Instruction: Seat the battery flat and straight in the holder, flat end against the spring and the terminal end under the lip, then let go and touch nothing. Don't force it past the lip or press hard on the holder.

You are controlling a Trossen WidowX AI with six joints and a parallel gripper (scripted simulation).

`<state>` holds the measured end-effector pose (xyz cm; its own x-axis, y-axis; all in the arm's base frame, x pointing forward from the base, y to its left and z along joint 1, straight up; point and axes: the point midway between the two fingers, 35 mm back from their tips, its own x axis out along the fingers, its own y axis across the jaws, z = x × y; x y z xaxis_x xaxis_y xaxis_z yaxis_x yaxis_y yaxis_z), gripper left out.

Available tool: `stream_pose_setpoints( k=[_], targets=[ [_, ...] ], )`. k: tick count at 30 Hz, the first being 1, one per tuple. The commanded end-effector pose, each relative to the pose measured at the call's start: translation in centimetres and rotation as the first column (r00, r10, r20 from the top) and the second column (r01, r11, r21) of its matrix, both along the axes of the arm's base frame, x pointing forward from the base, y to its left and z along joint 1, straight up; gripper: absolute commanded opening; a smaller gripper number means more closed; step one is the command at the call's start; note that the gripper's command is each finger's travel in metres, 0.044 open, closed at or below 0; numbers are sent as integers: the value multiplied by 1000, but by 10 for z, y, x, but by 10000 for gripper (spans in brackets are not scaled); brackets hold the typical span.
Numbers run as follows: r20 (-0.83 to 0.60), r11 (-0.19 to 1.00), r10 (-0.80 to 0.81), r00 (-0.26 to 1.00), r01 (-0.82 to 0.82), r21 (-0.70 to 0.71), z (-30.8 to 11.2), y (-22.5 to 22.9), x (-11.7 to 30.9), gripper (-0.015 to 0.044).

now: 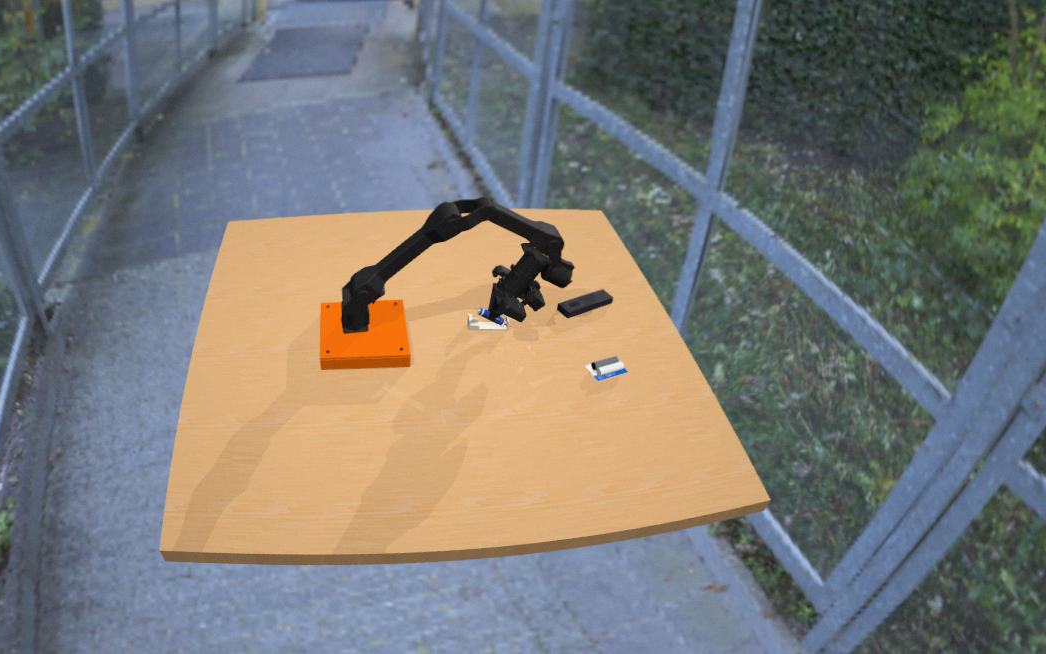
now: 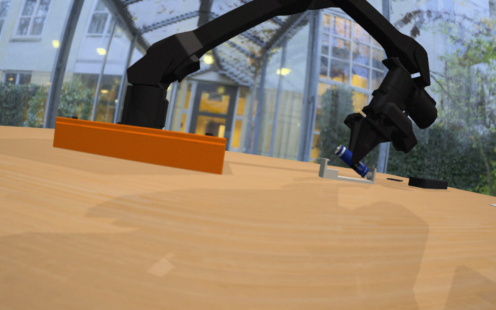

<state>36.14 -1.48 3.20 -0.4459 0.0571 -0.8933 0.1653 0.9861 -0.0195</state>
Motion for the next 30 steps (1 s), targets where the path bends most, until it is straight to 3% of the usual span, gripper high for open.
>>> stream_pose_setpoints(
  k=[1, 30],
  targets=[
    [6, 1000, 5, 1000, -5, 2, -3, -1, 5, 58],
    [103, 1000, 8, 995, -6, -19, -6, 0, 4, 58]
  ],
)
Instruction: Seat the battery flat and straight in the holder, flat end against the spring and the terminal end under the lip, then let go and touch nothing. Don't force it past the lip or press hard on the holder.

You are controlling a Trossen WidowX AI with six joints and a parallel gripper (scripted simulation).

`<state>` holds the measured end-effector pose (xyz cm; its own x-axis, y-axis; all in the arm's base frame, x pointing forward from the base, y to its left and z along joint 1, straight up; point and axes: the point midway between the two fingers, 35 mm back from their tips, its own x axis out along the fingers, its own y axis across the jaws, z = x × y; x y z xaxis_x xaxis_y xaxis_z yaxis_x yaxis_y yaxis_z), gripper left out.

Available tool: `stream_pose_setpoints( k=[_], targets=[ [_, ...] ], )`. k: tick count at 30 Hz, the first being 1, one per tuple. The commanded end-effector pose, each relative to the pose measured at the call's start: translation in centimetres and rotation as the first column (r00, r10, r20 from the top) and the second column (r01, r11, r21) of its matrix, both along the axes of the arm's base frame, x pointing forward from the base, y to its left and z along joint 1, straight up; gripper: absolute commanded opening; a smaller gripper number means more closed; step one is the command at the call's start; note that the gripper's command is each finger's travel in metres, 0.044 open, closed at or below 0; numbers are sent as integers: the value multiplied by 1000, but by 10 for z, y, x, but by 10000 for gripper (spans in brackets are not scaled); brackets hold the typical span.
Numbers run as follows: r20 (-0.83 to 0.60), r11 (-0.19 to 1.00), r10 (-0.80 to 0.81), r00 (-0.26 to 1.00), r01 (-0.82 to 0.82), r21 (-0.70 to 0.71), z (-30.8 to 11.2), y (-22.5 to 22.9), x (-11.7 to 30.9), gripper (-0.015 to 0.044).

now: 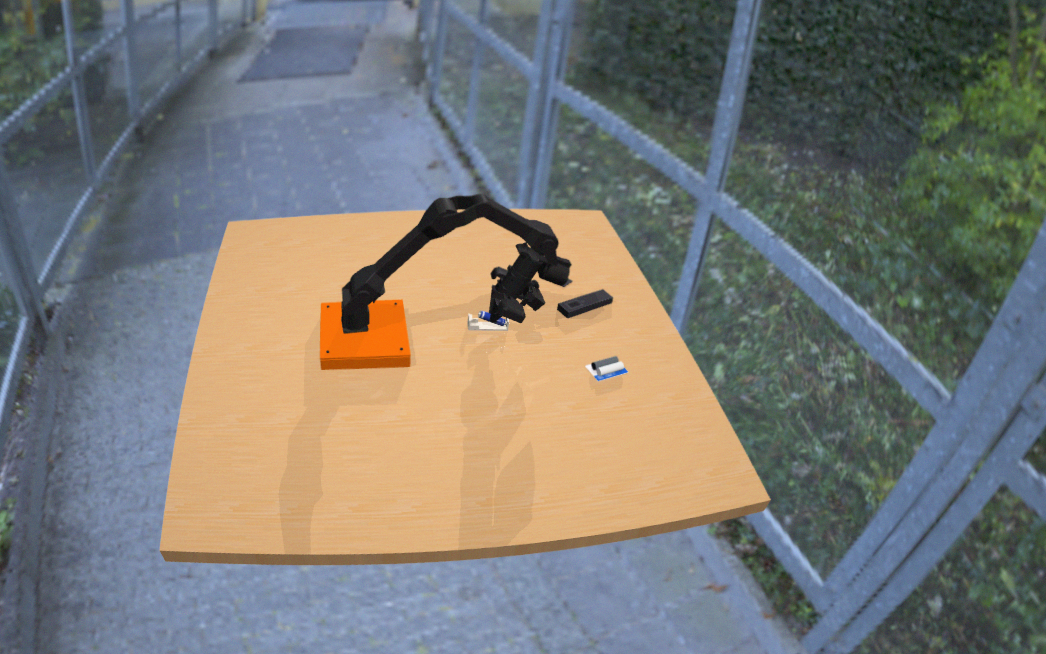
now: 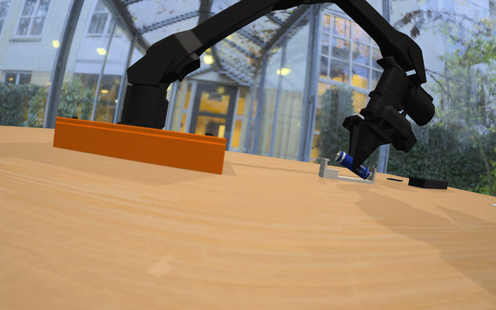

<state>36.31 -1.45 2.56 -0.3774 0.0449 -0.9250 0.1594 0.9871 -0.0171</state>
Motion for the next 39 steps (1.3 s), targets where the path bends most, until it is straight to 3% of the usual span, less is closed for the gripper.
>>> stream_pose_setpoints(
  k=[1, 39],
  targets=[
    [32, 1000, 0, 999, 0, -9, 0, -1, 3, 58],
    [176, 999, 2, 984, 4, -33, -5, 0, -3, 58]
  ],
)
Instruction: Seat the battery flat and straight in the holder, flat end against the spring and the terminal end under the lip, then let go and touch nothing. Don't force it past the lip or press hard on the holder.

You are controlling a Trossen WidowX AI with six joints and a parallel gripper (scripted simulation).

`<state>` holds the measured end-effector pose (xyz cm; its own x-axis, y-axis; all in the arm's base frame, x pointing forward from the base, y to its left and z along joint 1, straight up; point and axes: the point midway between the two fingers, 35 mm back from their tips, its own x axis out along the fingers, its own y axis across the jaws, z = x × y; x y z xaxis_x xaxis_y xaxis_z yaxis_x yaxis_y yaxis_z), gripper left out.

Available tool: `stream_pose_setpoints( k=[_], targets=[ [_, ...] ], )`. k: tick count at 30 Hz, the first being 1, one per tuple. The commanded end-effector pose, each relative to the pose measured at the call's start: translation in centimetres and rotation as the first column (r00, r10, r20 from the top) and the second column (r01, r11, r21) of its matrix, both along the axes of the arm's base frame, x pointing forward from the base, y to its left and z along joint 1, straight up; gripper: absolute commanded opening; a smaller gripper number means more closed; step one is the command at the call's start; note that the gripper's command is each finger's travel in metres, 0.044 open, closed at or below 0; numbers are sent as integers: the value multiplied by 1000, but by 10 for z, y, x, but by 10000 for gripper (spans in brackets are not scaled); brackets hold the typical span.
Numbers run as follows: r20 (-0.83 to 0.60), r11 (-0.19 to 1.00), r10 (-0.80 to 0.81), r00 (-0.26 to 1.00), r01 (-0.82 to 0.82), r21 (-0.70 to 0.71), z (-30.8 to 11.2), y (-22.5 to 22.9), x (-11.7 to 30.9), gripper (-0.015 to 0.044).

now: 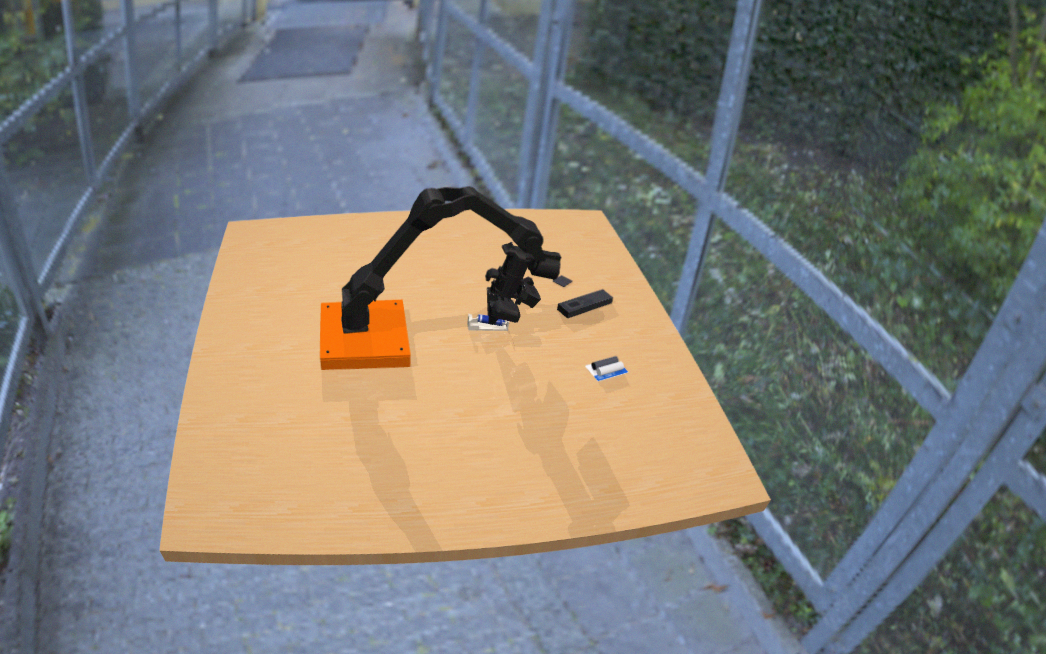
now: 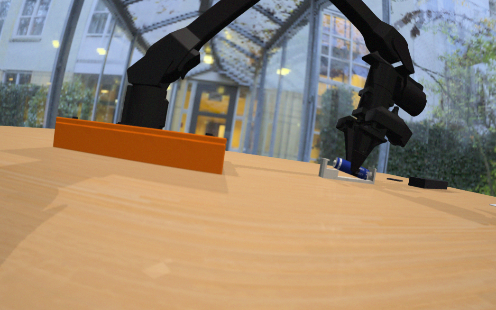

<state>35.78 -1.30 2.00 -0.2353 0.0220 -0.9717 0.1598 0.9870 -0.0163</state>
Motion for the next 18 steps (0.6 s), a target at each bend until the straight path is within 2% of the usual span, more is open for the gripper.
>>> stream_pose_setpoints(
  k=[1, 18],
  targets=[
    [32, 1000, -3, 999, 4, -11, 0, -1, 3, 58],
    [95, 1000, -4, 995, 6, -19, -2, -1, -1, 58]
  ],
)
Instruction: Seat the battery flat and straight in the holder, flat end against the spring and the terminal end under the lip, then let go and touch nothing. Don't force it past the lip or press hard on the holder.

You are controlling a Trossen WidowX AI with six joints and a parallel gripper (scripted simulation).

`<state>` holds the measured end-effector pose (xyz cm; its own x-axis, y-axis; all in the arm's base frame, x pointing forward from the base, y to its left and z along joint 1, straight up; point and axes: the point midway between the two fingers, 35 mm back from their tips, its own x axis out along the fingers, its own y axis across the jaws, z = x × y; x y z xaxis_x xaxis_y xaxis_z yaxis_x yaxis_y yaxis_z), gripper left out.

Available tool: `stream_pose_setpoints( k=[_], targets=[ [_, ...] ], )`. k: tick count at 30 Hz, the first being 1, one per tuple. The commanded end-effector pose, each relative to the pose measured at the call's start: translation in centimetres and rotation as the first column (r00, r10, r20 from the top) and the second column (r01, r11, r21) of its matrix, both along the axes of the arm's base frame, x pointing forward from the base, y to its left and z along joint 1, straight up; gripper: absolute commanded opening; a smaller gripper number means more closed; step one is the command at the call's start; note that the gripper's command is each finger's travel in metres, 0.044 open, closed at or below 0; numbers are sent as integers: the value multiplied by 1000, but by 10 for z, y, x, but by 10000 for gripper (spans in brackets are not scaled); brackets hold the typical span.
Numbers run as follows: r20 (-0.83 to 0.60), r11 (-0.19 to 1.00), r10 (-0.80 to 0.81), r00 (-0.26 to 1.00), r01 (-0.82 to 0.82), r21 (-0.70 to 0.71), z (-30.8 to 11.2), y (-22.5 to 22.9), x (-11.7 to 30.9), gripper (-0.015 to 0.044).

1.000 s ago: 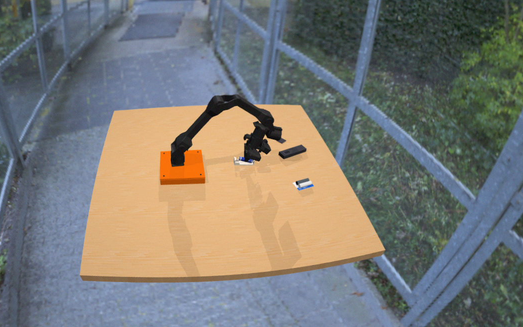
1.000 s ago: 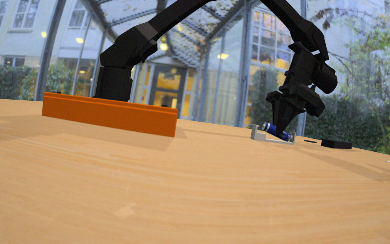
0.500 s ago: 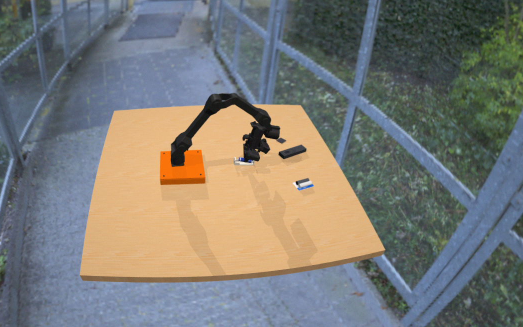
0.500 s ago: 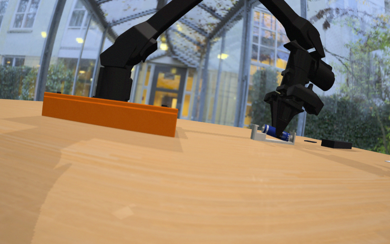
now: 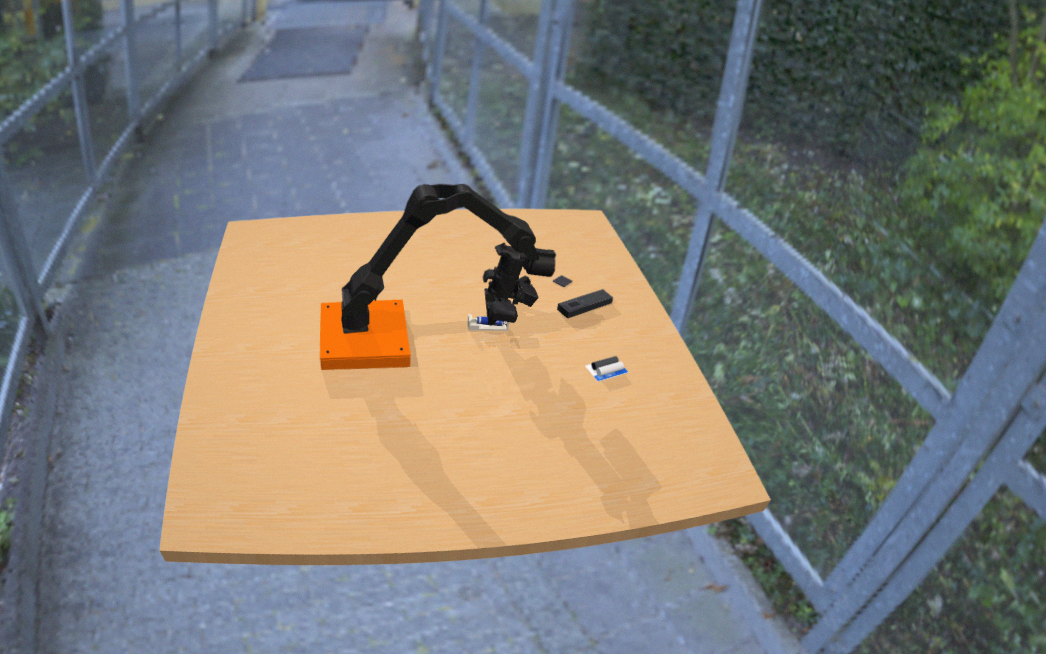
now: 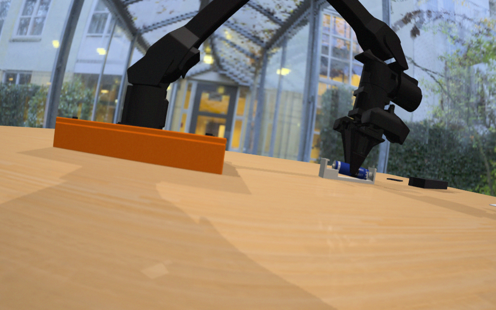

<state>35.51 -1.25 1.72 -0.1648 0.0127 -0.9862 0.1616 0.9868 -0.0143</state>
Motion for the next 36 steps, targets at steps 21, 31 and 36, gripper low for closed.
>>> stream_pose_setpoints(
  k=[21, 31, 36],
  targets=[
    [72, 1000, -6, 997, 7, -13, -2, 0, -5, 58],
    [74, 1000, -7, 997, 8, -10, -2, 1, -12, 58],
    [74, 1000, -8, 997, 9, -8, -3, 1, -15, 58]
  ],
)
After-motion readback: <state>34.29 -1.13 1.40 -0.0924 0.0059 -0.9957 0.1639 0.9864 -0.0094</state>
